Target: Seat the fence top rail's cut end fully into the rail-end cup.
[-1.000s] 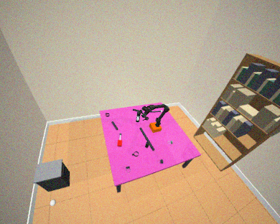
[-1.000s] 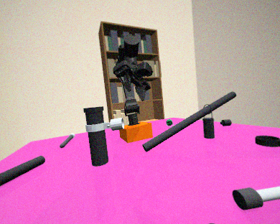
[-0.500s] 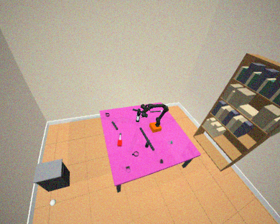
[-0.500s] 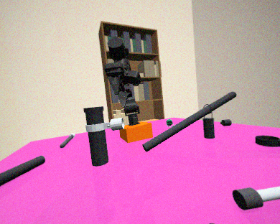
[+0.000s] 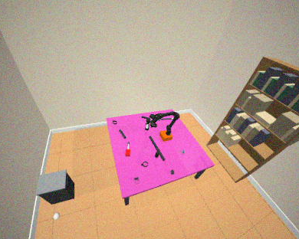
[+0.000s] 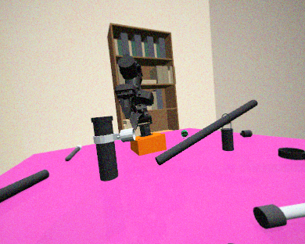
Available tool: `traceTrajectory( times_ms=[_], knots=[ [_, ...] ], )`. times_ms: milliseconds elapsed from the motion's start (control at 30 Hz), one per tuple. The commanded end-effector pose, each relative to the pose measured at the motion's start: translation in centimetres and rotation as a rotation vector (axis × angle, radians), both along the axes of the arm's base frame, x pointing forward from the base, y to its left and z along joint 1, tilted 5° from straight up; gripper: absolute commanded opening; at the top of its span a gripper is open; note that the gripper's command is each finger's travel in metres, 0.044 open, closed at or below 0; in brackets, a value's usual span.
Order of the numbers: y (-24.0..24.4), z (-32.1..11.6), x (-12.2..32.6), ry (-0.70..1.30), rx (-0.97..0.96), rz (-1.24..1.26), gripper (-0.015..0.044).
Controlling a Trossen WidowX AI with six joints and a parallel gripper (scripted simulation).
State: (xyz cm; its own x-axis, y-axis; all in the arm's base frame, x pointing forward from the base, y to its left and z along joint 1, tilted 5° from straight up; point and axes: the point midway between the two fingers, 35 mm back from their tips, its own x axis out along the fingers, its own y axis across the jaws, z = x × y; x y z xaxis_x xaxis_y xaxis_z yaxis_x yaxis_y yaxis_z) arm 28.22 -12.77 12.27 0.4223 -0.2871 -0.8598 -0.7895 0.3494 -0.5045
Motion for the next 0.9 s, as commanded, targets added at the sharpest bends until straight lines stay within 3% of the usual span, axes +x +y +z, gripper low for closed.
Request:
traceTrajectory(
  times_ms=[0, 867],
  knots=[
    [-0.1, -0.7, 0.1, 0.009, 0.002, 0.006, 0.0440],
    [-1.3, -4.3, 2.0, 0.007, 0.001, 0.006, 0.0440]
  ],
)
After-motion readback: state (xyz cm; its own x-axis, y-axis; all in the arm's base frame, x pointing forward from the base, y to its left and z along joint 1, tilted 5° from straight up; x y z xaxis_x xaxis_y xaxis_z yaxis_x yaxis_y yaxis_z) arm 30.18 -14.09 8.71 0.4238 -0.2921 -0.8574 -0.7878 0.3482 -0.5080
